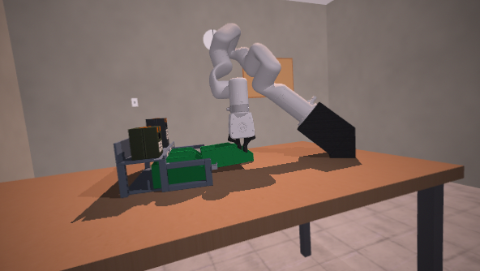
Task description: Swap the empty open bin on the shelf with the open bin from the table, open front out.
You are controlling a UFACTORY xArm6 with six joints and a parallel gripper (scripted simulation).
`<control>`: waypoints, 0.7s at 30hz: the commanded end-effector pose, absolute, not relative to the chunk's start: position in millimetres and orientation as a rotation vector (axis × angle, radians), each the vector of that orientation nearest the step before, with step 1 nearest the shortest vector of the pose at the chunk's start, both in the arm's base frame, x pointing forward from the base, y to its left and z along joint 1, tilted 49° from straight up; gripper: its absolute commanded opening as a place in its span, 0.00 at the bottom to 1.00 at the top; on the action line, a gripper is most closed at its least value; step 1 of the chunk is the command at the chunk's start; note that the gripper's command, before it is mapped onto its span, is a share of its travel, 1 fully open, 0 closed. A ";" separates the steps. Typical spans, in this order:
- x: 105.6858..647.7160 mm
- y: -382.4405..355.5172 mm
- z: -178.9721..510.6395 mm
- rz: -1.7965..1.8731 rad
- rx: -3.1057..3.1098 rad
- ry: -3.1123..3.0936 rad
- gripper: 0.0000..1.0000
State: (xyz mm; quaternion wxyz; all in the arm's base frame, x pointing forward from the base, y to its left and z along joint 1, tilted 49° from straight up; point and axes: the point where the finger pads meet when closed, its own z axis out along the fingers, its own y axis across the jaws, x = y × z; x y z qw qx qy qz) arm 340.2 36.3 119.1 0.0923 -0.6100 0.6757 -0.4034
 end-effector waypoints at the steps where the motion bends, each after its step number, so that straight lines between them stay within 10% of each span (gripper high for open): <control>1: 336.7 36.5 116.2 -1.197 -1.811 2.005 0.00; 21: 318.9 34.8 100.5 -1.197 -1.811 2.005 0.00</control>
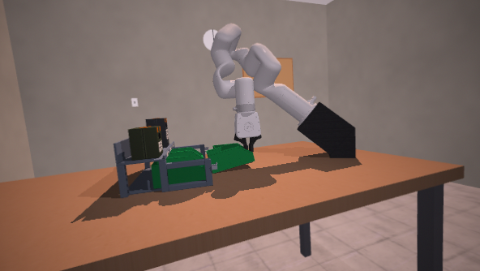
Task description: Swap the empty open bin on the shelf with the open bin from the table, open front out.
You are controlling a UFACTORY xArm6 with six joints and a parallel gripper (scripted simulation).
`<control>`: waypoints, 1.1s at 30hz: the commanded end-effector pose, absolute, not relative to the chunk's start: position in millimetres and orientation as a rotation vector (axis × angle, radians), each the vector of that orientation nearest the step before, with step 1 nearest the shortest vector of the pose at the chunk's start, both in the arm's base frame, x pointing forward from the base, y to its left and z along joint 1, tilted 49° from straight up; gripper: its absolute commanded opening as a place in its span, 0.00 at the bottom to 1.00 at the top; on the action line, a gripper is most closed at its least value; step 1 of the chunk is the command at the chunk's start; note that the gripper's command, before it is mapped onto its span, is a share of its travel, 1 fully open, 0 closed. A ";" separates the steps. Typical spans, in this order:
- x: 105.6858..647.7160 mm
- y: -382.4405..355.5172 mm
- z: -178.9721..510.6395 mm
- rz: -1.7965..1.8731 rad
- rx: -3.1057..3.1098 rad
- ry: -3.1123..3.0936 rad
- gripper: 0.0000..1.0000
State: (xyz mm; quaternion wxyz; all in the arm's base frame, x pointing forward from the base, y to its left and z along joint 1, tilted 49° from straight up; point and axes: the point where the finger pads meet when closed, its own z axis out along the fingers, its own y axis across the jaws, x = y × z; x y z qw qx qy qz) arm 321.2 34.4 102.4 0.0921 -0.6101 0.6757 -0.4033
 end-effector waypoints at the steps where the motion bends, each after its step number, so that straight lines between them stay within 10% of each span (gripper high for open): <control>1: 318.4 34.8 100.1 -1.197 -1.811 2.005 0.00; 33: 318.3 33.5 97.1 -1.197 -1.811 2.005 0.00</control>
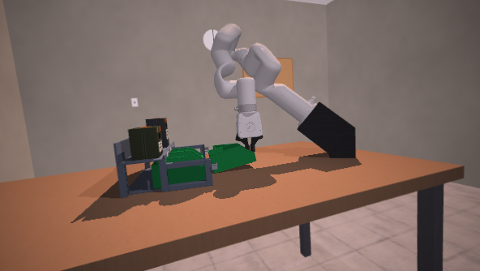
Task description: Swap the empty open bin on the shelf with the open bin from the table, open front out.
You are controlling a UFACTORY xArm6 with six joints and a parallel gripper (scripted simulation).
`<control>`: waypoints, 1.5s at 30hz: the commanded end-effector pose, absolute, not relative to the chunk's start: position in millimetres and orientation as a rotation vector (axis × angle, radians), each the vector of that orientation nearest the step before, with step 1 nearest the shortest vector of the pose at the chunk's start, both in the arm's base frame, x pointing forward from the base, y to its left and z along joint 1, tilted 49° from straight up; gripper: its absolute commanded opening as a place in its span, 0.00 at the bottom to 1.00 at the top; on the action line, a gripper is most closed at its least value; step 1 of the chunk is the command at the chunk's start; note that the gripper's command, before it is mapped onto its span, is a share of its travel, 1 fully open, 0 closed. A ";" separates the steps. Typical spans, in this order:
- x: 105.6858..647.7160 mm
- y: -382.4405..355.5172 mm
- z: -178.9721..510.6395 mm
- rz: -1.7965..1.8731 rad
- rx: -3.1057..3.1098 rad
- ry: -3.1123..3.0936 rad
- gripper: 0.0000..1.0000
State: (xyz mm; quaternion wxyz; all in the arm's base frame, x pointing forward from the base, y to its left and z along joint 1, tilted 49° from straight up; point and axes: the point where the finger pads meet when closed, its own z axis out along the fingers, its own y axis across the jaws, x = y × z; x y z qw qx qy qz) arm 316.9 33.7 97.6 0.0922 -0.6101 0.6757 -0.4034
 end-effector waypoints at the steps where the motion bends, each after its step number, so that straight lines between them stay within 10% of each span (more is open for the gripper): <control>1: 318.7 33.3 96.7 -1.197 -1.811 2.005 0.00; 45: 333.9 22.7 80.5 -1.197 -1.811 2.005 0.00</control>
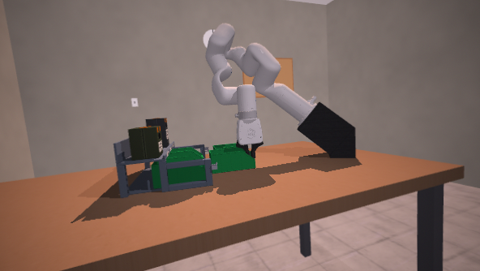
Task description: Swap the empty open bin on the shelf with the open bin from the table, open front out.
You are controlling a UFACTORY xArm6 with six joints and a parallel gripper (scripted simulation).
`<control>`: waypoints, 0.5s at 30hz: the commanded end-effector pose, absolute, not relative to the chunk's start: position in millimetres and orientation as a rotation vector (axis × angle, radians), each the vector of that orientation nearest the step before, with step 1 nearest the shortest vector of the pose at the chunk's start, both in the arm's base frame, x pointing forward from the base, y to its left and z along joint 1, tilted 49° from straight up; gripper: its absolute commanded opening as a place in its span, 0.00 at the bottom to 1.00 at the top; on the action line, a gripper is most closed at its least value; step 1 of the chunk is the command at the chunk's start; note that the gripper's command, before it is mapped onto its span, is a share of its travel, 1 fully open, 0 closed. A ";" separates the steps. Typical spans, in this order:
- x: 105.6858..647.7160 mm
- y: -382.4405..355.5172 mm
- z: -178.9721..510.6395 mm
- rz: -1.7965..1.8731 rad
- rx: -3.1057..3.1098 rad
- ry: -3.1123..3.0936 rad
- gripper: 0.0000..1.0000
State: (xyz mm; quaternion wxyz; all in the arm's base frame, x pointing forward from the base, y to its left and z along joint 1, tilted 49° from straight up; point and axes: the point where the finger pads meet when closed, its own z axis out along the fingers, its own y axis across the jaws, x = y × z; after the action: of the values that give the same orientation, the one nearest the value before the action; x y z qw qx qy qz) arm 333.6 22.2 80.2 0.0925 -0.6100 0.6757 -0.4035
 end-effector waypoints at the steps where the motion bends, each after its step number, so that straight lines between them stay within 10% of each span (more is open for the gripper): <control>1: 333.9 22.7 80.5 -1.197 -1.811 2.005 0.00; 2: 333.9 22.7 80.5 -1.197 -1.811 2.005 0.00; 3: 333.9 22.7 80.5 -1.197 -1.811 2.005 0.95; 15: 333.9 22.7 80.5 -1.197 -1.811 2.005 0.95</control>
State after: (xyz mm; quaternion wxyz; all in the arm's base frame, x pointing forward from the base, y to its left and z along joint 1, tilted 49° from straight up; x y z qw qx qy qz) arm 333.6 22.2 80.2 0.0925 -0.6100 0.6757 -0.4035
